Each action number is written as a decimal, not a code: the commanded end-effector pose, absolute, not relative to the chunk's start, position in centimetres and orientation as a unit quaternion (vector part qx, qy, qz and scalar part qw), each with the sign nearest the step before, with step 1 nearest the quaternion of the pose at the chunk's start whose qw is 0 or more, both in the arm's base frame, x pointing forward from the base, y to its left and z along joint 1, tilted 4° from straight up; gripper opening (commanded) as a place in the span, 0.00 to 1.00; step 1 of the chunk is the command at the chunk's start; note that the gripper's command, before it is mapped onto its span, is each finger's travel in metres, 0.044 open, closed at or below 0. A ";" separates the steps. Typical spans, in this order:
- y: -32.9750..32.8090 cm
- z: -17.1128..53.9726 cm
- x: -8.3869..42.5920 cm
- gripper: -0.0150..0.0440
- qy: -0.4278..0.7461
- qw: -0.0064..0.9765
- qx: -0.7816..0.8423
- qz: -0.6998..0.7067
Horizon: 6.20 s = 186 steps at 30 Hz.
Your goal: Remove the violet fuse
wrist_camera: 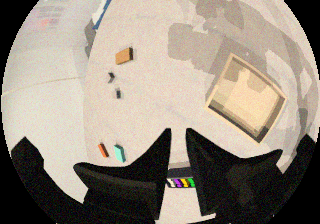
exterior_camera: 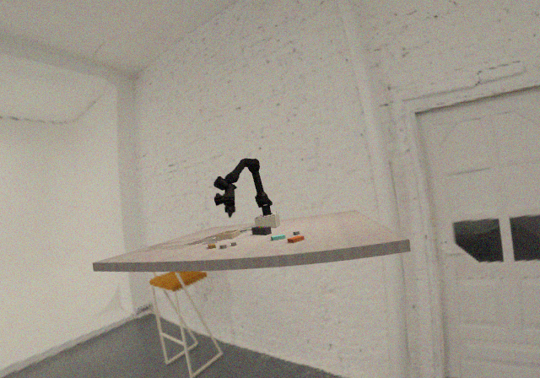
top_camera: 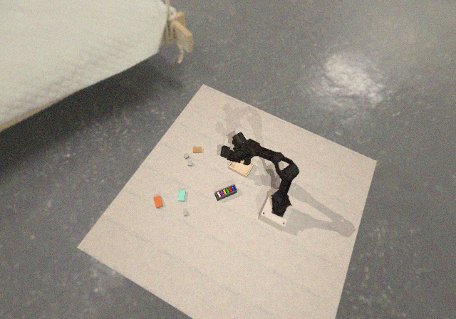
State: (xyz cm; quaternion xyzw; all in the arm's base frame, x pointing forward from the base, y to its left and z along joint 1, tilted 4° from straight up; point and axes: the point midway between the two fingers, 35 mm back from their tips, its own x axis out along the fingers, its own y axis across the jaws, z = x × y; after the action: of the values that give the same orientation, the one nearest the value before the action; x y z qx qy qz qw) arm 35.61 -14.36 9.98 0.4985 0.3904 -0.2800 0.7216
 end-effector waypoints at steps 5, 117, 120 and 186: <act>-3.9 6.2 35.7 0.37 0.544 0.703 0.371 -0.268; 3.1 1.3 33.4 0.25 0.635 0.690 0.236 -0.256; 3.1 1.4 33.3 0.25 0.635 0.690 0.236 -0.256; 3.4 6.0 33.1 0.25 0.634 0.691 0.235 -0.257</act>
State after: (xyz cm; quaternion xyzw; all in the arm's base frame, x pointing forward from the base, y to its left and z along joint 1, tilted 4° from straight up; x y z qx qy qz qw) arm 32.91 3.40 5.28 0.2341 0.6379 -0.2553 0.6878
